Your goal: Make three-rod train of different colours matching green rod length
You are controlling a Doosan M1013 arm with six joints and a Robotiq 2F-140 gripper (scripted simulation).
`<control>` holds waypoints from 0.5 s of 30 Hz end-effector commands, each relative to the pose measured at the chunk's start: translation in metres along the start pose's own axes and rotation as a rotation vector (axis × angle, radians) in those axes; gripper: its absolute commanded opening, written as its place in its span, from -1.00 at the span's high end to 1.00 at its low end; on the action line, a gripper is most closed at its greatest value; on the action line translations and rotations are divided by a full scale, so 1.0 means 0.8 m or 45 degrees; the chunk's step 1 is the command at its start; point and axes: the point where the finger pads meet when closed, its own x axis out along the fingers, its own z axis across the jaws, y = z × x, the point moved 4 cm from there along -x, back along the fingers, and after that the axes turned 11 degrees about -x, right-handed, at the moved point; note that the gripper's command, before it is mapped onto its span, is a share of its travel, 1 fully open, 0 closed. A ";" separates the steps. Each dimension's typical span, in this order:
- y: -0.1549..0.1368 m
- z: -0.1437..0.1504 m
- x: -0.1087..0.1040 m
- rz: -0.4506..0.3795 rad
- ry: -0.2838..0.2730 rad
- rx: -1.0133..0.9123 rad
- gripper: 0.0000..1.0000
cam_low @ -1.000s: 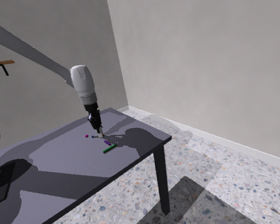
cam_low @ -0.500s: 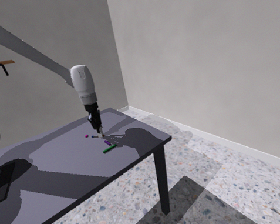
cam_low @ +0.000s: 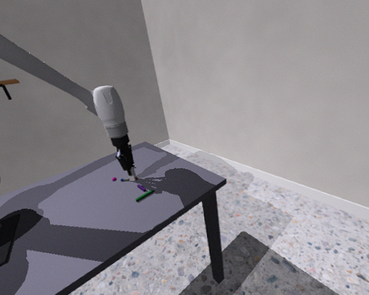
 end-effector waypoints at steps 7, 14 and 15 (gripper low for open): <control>0.000 0.000 0.000 0.000 0.000 0.000 0.75; 0.000 0.000 0.000 0.000 0.000 0.000 0.71; 0.000 0.000 0.000 0.000 0.000 0.000 0.71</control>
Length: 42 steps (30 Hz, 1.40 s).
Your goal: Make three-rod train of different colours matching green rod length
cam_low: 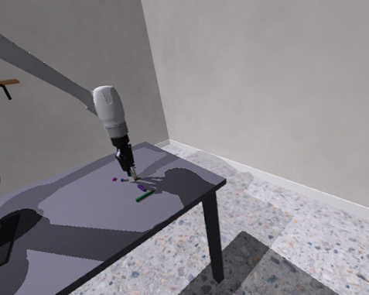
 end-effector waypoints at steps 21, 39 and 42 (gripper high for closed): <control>0.000 0.000 -0.046 0.000 0.000 0.000 0.71; 0.000 0.000 -0.113 0.000 0.000 0.000 0.71; 0.000 0.000 -0.113 0.000 0.000 0.000 -1.00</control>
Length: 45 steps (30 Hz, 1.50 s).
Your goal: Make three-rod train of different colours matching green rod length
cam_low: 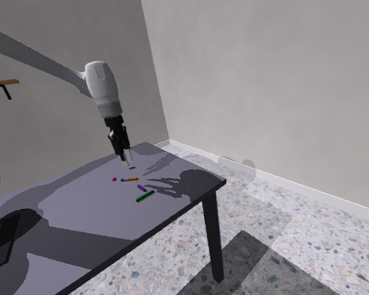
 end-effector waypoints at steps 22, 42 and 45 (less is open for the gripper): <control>0.000 0.000 -0.001 0.000 0.000 0.000 -1.00; 0.000 0.000 -0.079 0.000 0.000 0.000 -1.00; 0.000 0.000 -0.089 0.000 0.000 0.000 -1.00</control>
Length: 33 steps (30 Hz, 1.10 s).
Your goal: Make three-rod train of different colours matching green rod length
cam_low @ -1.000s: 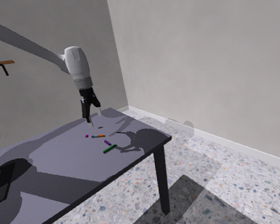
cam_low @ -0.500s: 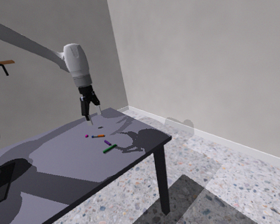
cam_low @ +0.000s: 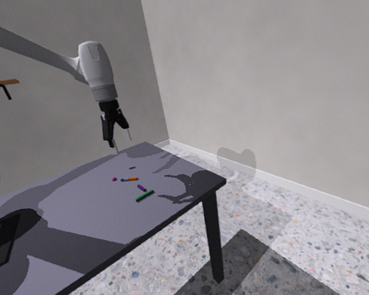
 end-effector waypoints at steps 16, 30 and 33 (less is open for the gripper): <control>0.000 0.000 -0.012 0.000 0.000 0.000 -1.00; 0.000 0.000 -0.012 0.000 0.000 0.000 -1.00; 0.000 0.000 -0.012 0.000 0.000 0.000 -1.00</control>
